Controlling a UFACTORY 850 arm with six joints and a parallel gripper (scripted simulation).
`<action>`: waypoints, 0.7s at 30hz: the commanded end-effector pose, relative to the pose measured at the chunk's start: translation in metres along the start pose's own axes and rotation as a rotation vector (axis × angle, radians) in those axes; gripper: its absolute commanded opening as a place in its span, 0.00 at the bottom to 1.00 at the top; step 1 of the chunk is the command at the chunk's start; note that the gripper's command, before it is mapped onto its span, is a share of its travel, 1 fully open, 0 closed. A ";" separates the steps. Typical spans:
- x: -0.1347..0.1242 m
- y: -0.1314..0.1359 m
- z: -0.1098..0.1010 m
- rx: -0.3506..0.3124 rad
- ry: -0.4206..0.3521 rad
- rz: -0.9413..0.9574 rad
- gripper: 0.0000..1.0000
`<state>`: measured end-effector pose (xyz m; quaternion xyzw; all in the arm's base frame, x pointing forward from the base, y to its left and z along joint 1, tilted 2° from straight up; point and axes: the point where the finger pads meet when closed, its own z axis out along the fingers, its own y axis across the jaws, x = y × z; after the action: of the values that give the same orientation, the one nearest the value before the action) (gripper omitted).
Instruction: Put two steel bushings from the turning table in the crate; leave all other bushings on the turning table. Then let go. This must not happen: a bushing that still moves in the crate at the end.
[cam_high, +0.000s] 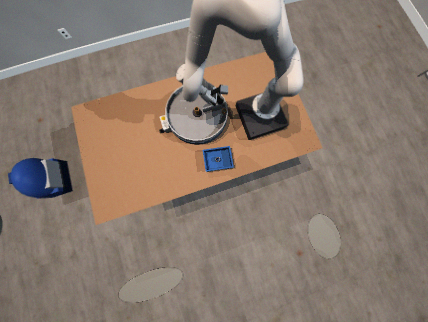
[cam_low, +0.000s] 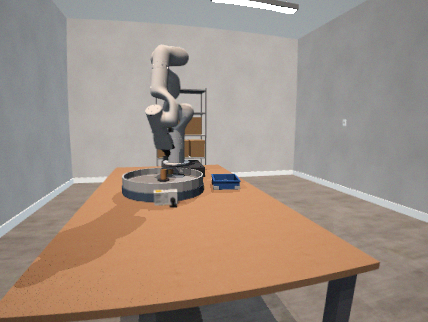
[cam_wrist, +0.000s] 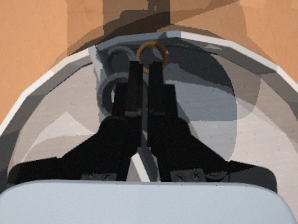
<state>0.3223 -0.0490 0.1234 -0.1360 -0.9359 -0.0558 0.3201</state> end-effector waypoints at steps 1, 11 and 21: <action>0.000 0.000 -0.001 0.000 -0.001 0.000 0.00; 0.002 0.016 0.001 0.000 -0.001 0.000 0.00; 0.012 0.087 0.010 0.000 -0.001 0.000 0.00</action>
<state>0.3283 0.0109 0.1242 -0.1359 -0.9359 -0.0558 0.3202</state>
